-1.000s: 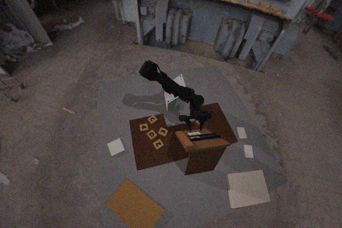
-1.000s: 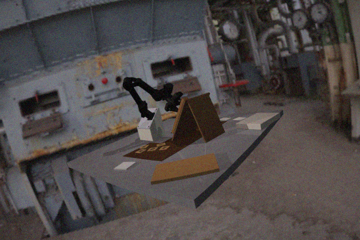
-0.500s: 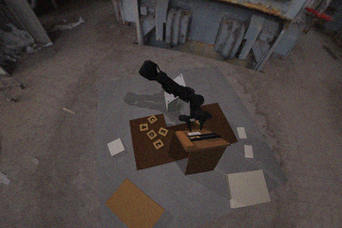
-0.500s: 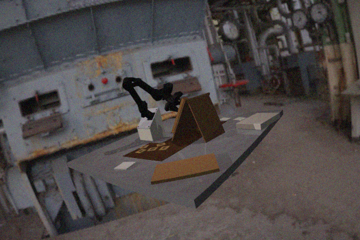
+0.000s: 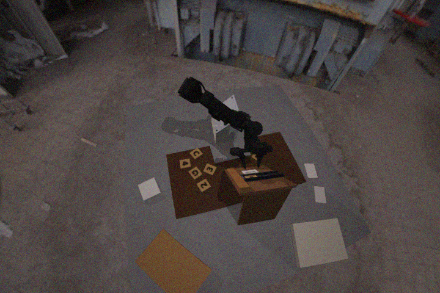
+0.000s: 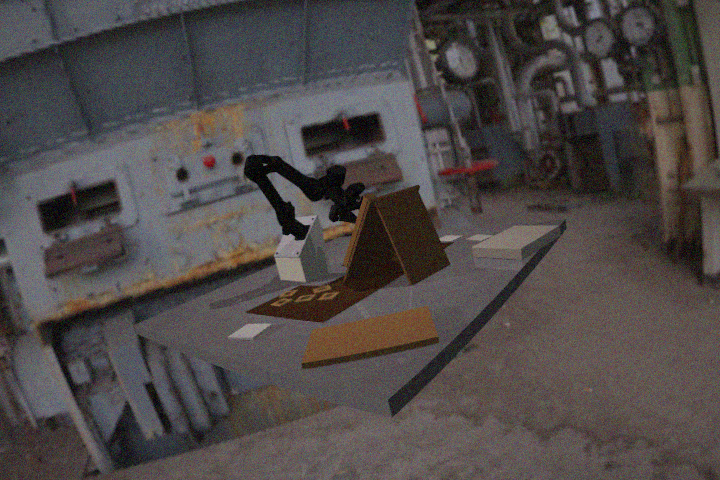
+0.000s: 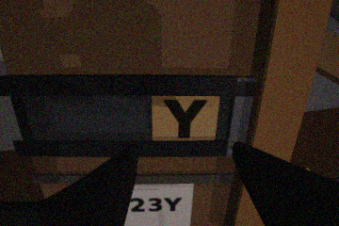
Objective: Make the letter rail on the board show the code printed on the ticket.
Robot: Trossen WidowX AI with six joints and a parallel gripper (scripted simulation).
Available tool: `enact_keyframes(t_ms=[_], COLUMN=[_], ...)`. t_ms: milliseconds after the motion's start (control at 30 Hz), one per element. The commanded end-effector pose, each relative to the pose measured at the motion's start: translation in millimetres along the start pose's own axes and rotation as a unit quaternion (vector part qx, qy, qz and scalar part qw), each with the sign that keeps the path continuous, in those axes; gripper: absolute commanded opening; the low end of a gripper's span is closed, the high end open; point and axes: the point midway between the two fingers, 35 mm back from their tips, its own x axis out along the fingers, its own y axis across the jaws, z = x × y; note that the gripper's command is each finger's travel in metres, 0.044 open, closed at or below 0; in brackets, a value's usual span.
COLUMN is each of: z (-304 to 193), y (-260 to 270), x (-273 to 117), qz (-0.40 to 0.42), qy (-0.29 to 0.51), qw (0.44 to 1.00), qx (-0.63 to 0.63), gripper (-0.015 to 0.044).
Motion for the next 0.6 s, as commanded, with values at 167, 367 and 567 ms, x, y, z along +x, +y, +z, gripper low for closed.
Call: enact_keyframes(t_ms=[167, 367, 567], z=[3.4, 4.1, 4.8], y=[-1.9, -2.3, -2.8], x=[-1.2, -1.5, -1.7], qz=[-0.002, -0.002, -0.002], qy=[-0.002, -0.002, -0.002], qw=[1.0, 1.0, 1.0], qx=[0.007, 0.007, 0.007], gripper=[0.0295, 0.0295, 0.0295])
